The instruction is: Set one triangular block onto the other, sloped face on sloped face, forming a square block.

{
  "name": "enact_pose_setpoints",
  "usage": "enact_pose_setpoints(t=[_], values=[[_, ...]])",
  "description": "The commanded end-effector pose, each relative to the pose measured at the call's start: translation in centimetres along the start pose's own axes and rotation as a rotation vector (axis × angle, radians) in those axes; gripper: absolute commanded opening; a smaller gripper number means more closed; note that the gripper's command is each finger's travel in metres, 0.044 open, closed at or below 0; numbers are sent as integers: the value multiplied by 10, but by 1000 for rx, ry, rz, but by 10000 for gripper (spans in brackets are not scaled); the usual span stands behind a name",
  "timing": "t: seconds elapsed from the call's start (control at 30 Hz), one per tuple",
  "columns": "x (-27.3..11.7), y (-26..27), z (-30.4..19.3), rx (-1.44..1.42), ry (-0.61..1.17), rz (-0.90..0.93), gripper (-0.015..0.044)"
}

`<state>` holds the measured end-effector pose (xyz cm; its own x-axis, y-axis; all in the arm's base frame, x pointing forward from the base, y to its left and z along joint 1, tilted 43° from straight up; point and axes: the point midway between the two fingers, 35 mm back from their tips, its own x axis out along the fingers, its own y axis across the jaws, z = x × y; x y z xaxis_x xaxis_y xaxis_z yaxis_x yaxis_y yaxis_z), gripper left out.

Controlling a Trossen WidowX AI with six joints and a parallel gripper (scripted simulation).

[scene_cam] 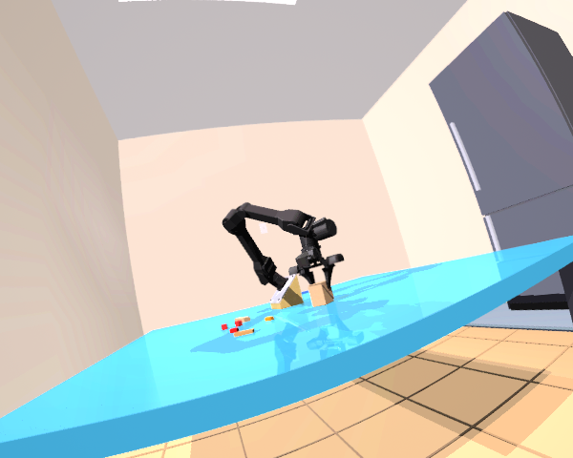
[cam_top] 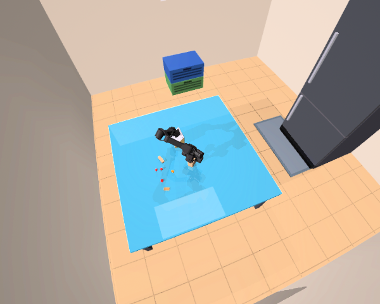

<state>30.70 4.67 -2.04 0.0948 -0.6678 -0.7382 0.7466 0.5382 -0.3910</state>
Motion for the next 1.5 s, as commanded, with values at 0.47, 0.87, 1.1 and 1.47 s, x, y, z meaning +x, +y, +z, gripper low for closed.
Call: enact_pose_setpoints(t=[0.47, 0.87, 1.1, 1.47], values=[[3, -1, 0, -8, -5, -6, 0], [5, -2, -1, -18, -6, -18, 0], [5, -2, -1, -18, -6, -18, 0], [4, -1, 0, -10, -6, -11, 0]])
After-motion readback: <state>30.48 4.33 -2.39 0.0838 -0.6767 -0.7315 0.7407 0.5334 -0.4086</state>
